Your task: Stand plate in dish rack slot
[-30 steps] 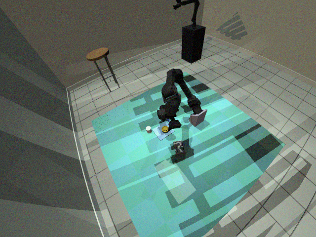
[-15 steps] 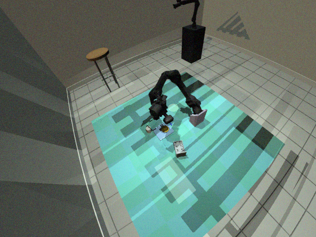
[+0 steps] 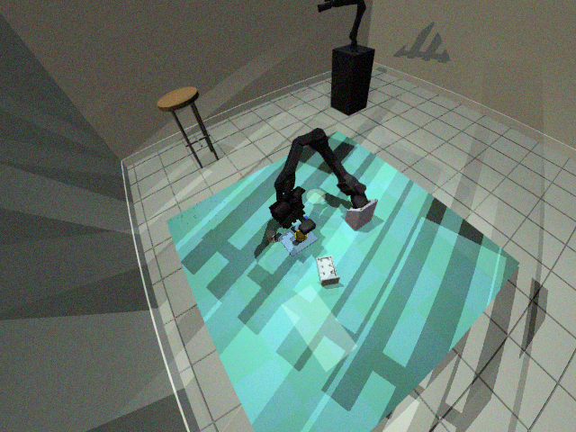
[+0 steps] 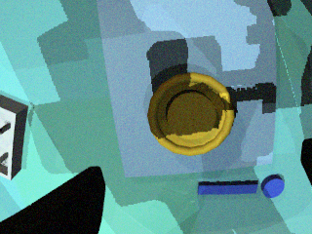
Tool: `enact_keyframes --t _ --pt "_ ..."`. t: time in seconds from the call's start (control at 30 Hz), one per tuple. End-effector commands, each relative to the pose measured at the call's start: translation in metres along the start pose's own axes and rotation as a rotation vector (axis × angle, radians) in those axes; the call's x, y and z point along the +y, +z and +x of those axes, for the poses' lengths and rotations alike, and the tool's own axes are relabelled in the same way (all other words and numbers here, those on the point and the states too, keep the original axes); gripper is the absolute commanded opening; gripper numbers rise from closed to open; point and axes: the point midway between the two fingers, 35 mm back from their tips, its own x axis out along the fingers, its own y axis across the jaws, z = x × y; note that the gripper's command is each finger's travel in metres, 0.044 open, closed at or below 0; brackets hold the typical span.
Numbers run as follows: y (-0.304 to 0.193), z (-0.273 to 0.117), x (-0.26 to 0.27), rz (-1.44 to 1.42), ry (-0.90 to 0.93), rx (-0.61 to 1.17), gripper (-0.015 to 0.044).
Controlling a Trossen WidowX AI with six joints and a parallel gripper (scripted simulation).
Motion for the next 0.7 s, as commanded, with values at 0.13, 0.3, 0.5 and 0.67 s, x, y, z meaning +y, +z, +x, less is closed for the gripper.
enact_keyframes --t 0.13,0.3,0.5,0.67 --pt "-0.013 0.043 -0.005 -0.008 -0.019 0.007 0.04" --pt "-0.013 0.047 -0.004 -0.008 -0.019 0.007 0.04" --pt "-0.012 0.057 -0.004 -0.008 -0.018 0.007 0.04" --pt "-0.012 0.065 -0.003 -0.008 -0.018 0.007 0.04"
